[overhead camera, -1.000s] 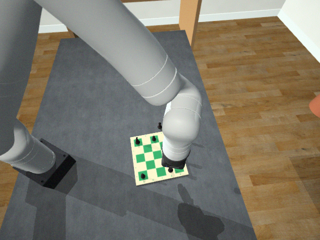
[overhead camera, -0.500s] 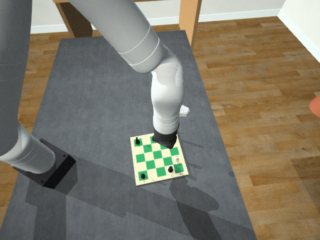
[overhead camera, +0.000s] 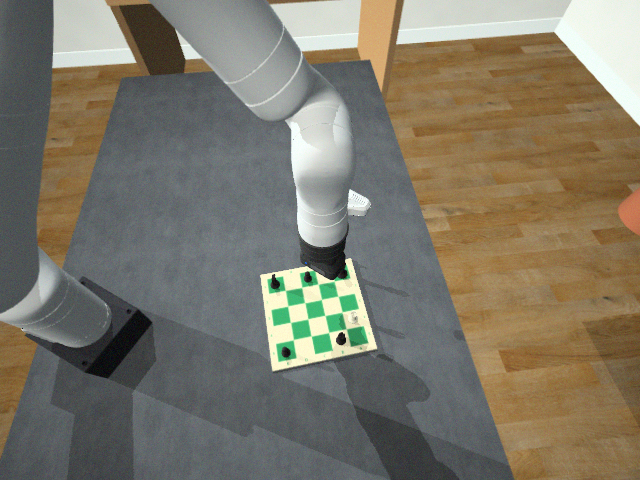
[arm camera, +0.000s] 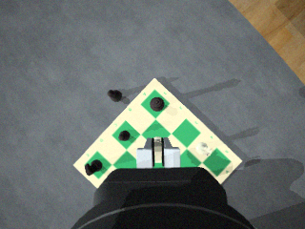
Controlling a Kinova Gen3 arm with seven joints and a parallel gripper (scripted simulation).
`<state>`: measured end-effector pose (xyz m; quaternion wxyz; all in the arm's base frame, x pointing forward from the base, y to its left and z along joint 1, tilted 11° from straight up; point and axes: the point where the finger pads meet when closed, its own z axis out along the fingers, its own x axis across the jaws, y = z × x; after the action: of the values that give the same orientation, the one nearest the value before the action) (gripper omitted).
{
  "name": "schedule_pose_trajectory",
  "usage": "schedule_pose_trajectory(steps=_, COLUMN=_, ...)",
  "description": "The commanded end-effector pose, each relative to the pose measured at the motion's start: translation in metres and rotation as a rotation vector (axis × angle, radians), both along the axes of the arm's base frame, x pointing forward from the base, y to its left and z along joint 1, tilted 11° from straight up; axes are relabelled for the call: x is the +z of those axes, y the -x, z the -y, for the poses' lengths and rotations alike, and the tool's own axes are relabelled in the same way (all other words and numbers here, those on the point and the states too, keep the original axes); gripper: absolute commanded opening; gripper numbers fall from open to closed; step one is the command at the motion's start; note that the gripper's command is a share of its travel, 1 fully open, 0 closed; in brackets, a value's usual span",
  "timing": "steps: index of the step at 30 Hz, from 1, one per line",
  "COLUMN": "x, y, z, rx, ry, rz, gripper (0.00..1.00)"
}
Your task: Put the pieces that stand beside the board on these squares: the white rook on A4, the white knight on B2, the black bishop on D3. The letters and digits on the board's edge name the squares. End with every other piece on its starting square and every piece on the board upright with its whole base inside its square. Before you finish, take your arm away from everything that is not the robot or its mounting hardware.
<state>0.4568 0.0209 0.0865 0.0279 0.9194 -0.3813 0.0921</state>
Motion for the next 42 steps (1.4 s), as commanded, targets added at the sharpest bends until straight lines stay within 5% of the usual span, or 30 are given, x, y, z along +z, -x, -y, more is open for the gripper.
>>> schedule_pose_trajectory(steps=1, x=0.001, y=0.000, z=-0.003, rx=0.005, ry=0.000, rz=0.002, gripper=0.00)
schedule_pose_trajectory(steps=21, x=-0.006, y=-0.001, z=-0.002, rx=0.005, ry=0.000, rz=0.002, gripper=0.00)
schedule_pose_trajectory(steps=42, x=-0.083, y=-0.013, z=0.008, rx=0.005, ry=0.000, rz=0.002, gripper=0.00)
